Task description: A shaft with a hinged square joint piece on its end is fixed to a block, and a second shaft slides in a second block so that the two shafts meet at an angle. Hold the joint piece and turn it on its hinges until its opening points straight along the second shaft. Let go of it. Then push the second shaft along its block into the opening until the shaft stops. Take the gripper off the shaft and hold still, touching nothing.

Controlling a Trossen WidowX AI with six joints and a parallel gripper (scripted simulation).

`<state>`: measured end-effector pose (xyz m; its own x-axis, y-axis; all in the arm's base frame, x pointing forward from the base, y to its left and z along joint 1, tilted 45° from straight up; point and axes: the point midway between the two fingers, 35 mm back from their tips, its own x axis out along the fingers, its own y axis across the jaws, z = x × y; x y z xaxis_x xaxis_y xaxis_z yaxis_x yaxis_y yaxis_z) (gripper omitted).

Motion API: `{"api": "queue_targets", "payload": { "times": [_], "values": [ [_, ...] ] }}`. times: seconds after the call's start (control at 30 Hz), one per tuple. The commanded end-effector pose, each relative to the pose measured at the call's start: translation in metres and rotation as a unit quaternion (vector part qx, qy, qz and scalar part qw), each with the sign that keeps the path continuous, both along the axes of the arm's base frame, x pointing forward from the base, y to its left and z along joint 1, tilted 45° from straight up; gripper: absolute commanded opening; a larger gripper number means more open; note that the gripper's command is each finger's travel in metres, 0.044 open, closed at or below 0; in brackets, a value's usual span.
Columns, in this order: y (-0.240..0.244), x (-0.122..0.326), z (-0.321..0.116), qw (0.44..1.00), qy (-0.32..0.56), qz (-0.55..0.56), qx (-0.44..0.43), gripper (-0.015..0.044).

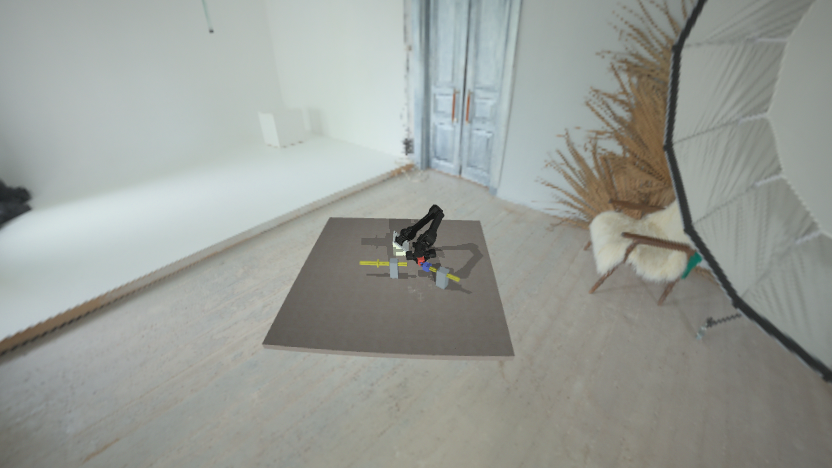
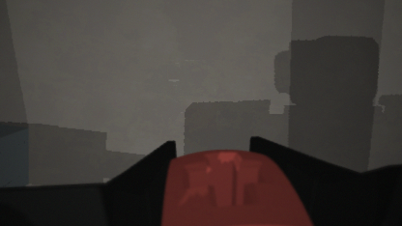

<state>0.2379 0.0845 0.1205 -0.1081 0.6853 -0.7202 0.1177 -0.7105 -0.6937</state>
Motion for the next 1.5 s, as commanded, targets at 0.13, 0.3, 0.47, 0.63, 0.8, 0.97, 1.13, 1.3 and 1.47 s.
{"api": "queue_targets", "payload": {
  "times": [0.13,0.3,0.47,0.63,0.8,0.97,1.13,1.3,1.47],
  "values": [
    [0.000,0.000,0.000,1.000,0.000,0.000,0.000,0.0000],
    [-0.001,0.000,-0.001,1.000,-0.010,0.008,0.000,0.0000],
    [-0.004,0.001,-0.004,0.998,-0.045,0.038,-0.001,0.0000],
    [-0.006,0.002,-0.007,0.995,-0.075,0.063,-0.002,0.0000],
    [-0.009,0.004,-0.009,0.991,-0.103,0.088,-0.002,0.0000],
    [-0.011,0.005,-0.012,0.985,-0.132,0.113,-0.002,0.0000],
    [-0.013,0.007,-0.014,0.977,-0.160,0.138,-0.002,0.0000],
    [-0.015,0.009,-0.017,0.968,-0.189,0.163,-0.001,0.0000],
    [-0.017,0.011,-0.019,0.958,-0.217,0.187,0.000,0.0000]
  ]
}}
